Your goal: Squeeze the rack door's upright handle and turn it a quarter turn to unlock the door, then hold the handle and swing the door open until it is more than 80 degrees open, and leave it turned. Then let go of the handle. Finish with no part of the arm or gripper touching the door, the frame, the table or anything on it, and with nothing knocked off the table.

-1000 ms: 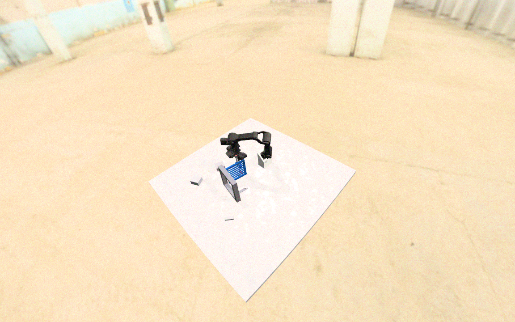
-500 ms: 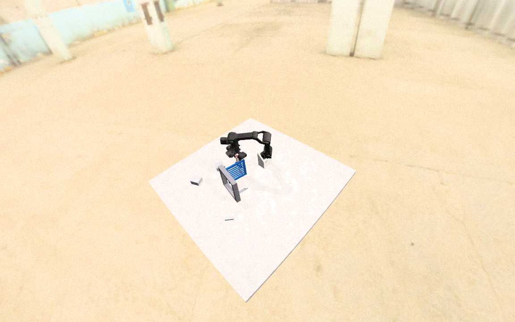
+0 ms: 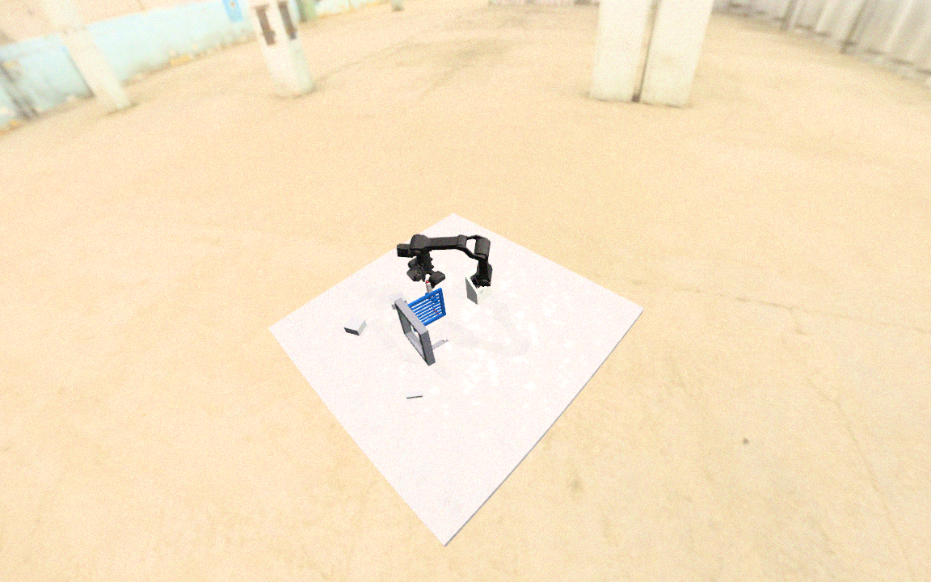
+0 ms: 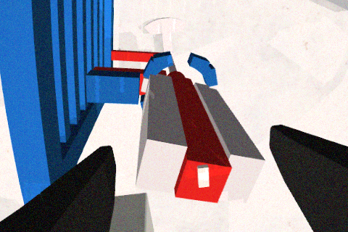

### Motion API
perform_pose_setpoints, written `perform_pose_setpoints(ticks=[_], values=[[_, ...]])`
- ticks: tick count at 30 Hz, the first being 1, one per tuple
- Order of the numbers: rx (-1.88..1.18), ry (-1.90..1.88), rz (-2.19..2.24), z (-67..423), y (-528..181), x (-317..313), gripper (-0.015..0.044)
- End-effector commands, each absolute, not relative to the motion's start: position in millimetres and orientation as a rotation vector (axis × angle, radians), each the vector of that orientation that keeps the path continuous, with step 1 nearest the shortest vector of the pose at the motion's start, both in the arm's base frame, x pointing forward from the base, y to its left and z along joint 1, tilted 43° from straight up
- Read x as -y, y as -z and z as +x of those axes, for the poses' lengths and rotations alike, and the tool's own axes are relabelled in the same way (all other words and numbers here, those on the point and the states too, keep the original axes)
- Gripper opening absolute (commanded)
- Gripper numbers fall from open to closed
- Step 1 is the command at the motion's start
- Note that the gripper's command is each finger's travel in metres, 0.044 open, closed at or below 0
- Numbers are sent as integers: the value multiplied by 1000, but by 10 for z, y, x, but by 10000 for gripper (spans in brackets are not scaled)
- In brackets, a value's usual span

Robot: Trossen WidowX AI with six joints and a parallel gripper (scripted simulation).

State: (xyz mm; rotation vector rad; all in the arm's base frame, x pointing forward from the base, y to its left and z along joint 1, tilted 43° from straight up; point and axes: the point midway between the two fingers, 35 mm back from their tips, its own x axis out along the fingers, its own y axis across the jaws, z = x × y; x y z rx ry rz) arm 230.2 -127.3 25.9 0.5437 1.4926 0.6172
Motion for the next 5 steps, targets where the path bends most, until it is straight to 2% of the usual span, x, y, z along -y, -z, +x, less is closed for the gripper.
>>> perform_pose_setpoints(ticks=[1,5], values=[[-1495,-620,540,2308,-297,1324,298],[-1495,-620,540,2309,-336,1360,298]])
